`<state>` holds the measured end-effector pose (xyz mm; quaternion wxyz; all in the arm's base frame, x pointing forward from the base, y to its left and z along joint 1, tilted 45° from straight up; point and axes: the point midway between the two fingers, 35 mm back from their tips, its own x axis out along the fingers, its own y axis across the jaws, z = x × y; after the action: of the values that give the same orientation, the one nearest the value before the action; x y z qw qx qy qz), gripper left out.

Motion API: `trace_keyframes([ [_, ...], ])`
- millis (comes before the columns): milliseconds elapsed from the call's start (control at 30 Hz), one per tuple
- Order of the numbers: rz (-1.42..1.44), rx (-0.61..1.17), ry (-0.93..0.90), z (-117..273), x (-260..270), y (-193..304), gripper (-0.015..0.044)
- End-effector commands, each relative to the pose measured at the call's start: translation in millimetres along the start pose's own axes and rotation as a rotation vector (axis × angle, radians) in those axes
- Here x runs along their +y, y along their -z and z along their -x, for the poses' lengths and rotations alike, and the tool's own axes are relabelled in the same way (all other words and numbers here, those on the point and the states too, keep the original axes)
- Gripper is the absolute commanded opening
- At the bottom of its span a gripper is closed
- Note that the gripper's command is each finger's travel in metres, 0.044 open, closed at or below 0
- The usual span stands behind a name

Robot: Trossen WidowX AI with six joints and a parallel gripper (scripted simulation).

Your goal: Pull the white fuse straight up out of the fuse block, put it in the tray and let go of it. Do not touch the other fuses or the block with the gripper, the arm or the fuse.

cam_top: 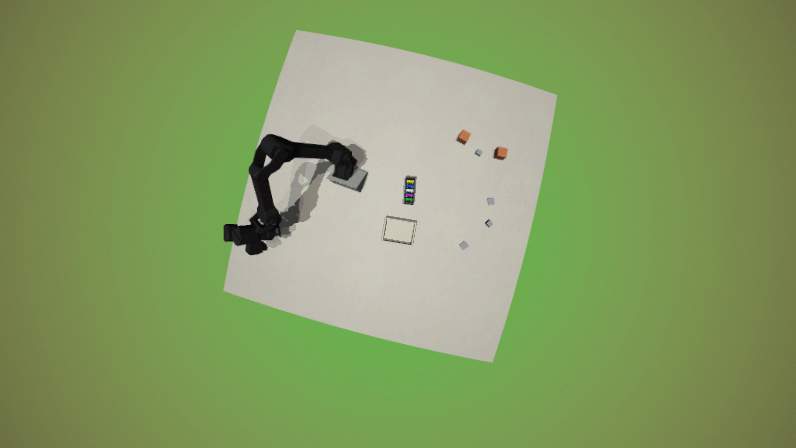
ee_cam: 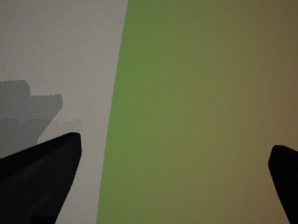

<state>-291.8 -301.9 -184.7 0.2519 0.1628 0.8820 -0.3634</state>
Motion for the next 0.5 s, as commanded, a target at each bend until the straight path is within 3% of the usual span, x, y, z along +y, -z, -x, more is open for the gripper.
trace_keyframes([
  [0,0.008,-0.007,0.002,2,0,-2,0.0374],
  [367,0.24,-0.421,0.017,130,4,-99,0.0085],
  [467,0.297,-0.533,0.003,170,19,-119,0.0069],
])
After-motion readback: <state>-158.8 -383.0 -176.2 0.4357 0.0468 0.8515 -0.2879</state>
